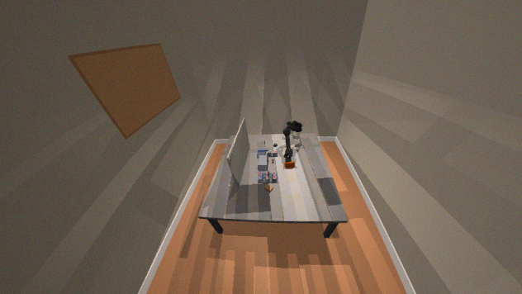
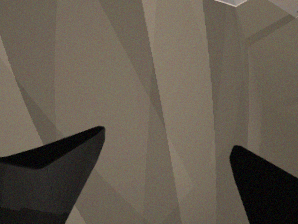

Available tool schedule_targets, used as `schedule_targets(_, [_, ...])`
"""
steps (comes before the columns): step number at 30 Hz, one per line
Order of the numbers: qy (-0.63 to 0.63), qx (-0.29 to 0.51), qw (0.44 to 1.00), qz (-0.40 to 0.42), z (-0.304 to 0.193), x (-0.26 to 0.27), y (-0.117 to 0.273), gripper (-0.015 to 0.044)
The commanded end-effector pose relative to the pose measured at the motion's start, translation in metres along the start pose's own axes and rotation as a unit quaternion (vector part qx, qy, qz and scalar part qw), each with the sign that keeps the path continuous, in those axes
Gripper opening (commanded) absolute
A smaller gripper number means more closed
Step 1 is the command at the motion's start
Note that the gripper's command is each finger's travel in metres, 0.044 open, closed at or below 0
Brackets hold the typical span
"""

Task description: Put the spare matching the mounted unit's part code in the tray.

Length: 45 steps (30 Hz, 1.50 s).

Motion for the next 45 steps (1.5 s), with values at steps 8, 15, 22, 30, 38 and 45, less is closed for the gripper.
schedule_targets(8, [-0.012,0.002,1.0,-0.004,0.002,0.0,-0.003,0.044])
schedule_targets(15, [-0.186,0.044,0.981,-0.028,0.02,0.01,-0.04,0.044])
schedule_targets(22, [-0.415,0.044,0.905,-0.083,0.049,-0.012,-0.107,0.044])
schedule_targets(30, [-0.643,0.002,0.758,-0.108,0.093,-0.057,-0.178,0.044])
schedule_targets(38, [-0.812,-0.069,0.574,-0.084,0.147,-0.128,-0.233,0.044])
schedule_targets(45, [-0.897,-0.137,0.42,0.008,0.212,-0.195,-0.257,0.044])
Point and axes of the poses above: the point midway between the two fingers, 35 mm back from their tips, its own y axis back along the fingers, its own x axis across the jaws, z = x × y, the point moved 3 cm from there along y, back along the fingers, and after that the axes turned 10 degrees about -y, right-handed, at the moved point
